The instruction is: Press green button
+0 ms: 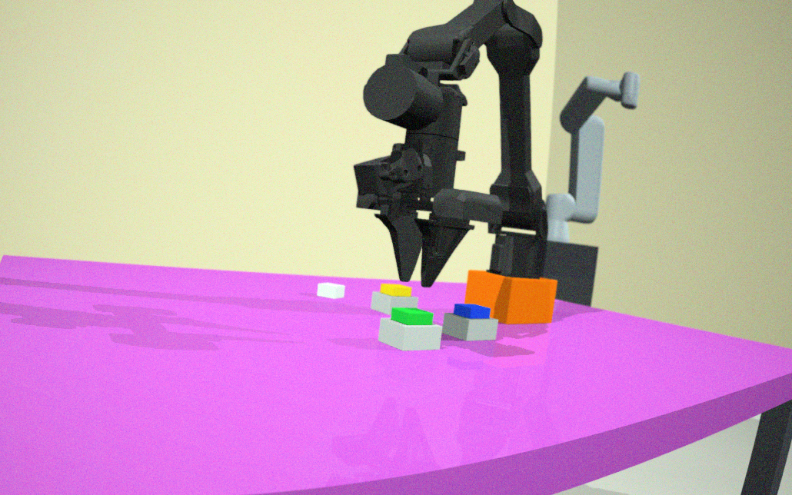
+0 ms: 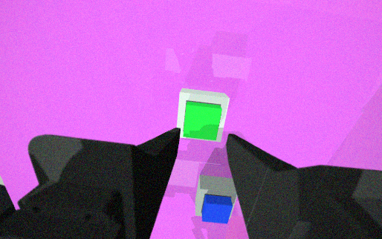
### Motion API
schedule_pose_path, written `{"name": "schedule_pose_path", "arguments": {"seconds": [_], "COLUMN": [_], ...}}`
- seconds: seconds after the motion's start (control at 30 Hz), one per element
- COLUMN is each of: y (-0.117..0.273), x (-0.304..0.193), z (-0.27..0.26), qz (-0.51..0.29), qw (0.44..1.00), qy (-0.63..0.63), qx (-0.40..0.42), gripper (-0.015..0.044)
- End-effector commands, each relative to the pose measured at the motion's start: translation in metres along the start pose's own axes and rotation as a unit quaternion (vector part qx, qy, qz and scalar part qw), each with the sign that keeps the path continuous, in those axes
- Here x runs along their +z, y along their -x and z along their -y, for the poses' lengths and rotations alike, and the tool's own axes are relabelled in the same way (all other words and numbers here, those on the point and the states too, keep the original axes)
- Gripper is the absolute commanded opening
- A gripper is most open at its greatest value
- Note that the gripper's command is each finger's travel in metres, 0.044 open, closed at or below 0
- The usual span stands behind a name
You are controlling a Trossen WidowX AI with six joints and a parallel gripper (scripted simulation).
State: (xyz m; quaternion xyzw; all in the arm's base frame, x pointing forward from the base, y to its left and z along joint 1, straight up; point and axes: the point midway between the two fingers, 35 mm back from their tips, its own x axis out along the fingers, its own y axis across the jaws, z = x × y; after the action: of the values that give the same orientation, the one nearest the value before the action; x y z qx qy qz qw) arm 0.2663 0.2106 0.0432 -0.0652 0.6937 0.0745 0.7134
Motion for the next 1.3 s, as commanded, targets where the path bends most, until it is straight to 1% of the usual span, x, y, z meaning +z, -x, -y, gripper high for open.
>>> {"name": "schedule_pose_path", "arguments": {"seconds": [0.0,0.33,1.03,1.27], "y": [-0.002,-0.004,-0.037,-0.038], "x": [-0.001,-0.001,-0.001,-0.001], "z": [0.0,0.0,0.0,0.0], "qz": [-0.001,-0.001,-0.001,-0.001], "qw": [1.0,1.0,1.0,1.0], "qy": [-0.003,-0.003,-0.003,-0.003], "qx": [0.002,0.002,0.002,0.002], "gripper": [0.002,0.002,0.002,0.002]}}
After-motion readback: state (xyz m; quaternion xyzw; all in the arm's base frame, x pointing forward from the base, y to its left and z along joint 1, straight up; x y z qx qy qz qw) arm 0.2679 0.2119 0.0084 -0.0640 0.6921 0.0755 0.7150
